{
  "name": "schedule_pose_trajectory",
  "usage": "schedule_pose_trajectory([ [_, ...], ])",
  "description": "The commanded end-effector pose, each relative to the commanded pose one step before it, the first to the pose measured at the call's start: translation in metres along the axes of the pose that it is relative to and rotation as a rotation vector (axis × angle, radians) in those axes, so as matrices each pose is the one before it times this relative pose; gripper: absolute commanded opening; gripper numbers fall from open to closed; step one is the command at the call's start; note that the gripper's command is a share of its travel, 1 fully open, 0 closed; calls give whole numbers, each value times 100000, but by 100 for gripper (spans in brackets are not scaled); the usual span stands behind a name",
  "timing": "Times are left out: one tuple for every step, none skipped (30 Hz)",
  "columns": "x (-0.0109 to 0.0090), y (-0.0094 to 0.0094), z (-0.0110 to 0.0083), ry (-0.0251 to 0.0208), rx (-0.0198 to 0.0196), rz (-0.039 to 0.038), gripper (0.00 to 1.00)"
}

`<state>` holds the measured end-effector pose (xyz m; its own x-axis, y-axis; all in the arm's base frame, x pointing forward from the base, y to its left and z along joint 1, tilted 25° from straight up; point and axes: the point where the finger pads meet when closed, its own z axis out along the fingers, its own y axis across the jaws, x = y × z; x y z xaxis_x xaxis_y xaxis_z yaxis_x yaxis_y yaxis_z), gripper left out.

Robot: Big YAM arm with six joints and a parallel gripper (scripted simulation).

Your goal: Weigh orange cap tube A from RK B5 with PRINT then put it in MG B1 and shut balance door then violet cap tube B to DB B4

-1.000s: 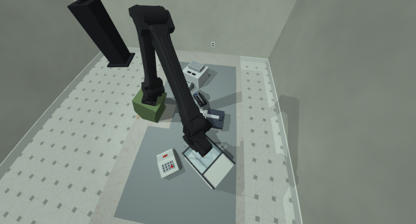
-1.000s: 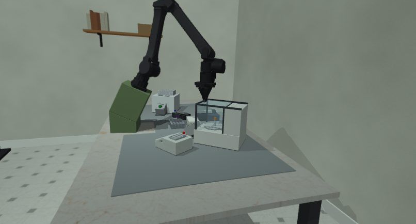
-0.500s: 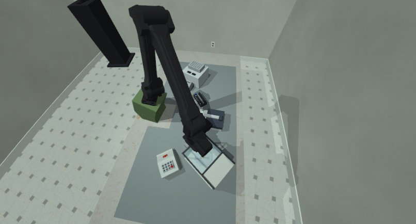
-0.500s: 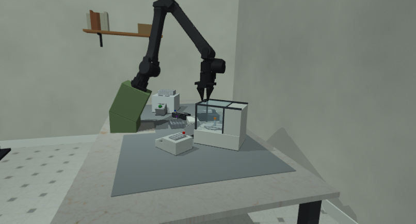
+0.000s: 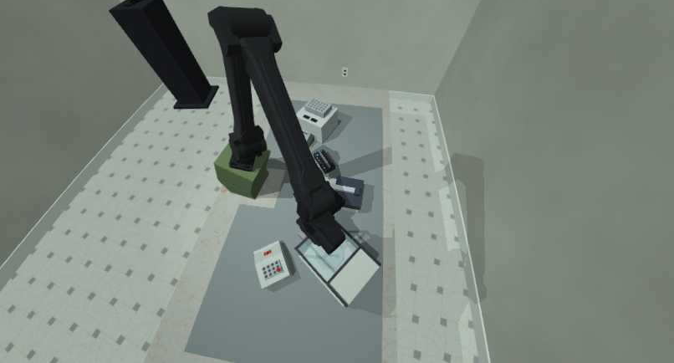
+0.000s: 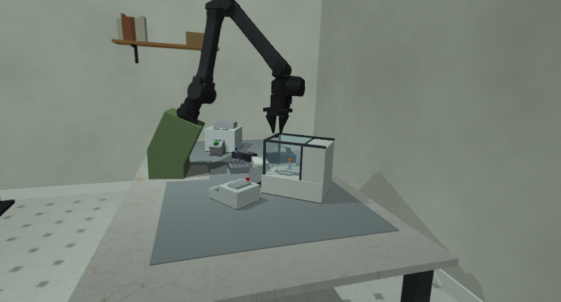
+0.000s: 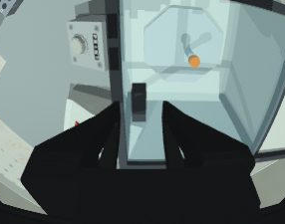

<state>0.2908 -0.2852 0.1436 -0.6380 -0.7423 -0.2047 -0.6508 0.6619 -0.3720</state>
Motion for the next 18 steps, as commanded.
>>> schedule_pose_trajectory([
  [237, -2264, -2963, 659, 6249, -1029, 30],
  [-1, -7, -176, 8, 13, -7, 30],
  [-1, -7, -176, 8, 13, -7, 30],
  [-1, -7, -176, 8, 13, -7, 30],
  [-1, -7, -176, 8, 13, -7, 30],
  [-1, -7, -176, 8, 13, -7, 30],
  [0, 0, 0, 0, 0, 0, 30],
  [0, 0, 0, 0, 0, 0, 30],
  [48, 975, 387, -193, -1917, 866, 30],
  [-36, -584, -519, 126, 1162, -639, 30],
  [-23, -398, -410, 91, 792, -247, 30],
  [-1, -7, -176, 8, 12, -7, 30],
  [-1, -7, -176, 8, 12, -7, 30],
  [-1, -7, -176, 8, 12, -7, 30],
  [-1, -6, -176, 8, 12, -7, 30],
  [-1, -6, -176, 8, 12, -7, 30],
  [-1, -6, -176, 8, 11, -7, 30],
  [-1, -6, -176, 8, 11, -7, 30],
])
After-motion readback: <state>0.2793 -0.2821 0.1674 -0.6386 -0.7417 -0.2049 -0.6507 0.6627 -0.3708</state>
